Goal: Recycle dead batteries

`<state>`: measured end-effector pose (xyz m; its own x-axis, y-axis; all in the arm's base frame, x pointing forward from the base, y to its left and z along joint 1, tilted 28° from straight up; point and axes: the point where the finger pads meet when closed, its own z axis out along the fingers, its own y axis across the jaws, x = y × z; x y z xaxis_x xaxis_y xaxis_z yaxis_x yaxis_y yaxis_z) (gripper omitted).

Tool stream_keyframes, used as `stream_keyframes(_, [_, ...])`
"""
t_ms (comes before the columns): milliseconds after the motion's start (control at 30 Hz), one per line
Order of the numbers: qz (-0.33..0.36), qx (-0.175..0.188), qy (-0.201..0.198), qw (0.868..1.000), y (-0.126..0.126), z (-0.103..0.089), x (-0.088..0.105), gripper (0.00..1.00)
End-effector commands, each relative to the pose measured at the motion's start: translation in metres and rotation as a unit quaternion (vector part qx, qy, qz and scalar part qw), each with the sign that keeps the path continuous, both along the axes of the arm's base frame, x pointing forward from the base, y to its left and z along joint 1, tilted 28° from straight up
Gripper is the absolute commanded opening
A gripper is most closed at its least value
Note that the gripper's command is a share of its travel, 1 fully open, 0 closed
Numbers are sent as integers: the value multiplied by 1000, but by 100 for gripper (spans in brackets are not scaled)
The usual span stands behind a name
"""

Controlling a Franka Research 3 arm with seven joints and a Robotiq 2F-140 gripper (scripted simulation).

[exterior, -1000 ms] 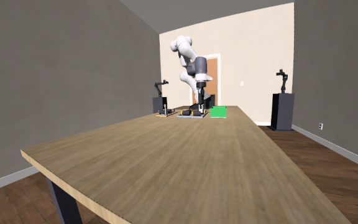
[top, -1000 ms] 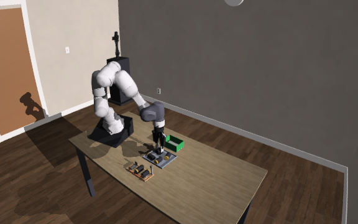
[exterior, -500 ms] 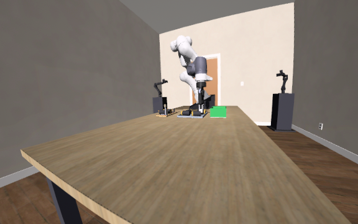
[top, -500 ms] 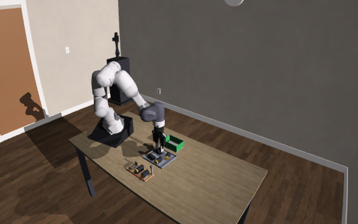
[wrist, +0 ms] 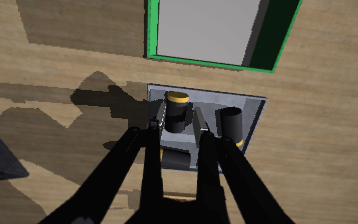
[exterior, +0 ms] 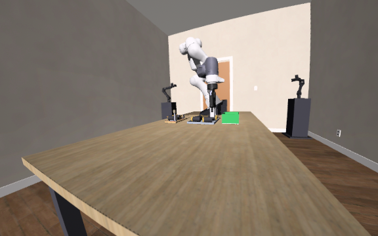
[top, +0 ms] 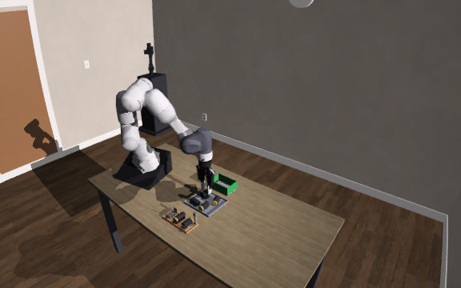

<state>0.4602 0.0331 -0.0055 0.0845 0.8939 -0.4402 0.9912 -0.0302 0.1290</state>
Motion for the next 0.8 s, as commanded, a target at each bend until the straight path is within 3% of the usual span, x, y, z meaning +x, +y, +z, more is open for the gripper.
stream_keyframes(0, [-2, -4, 4, 1000, 3, 11, -4, 29])
stream_keyframes(267, [-2, -4, 4, 1000, 18, 39, -7, 29])
stream_keyframes(633, [-2, -4, 4, 1000, 20, 43, -8, 29])
stream_keyframes(767, [-2, -4, 4, 1000, 33, 69, -10, 29])
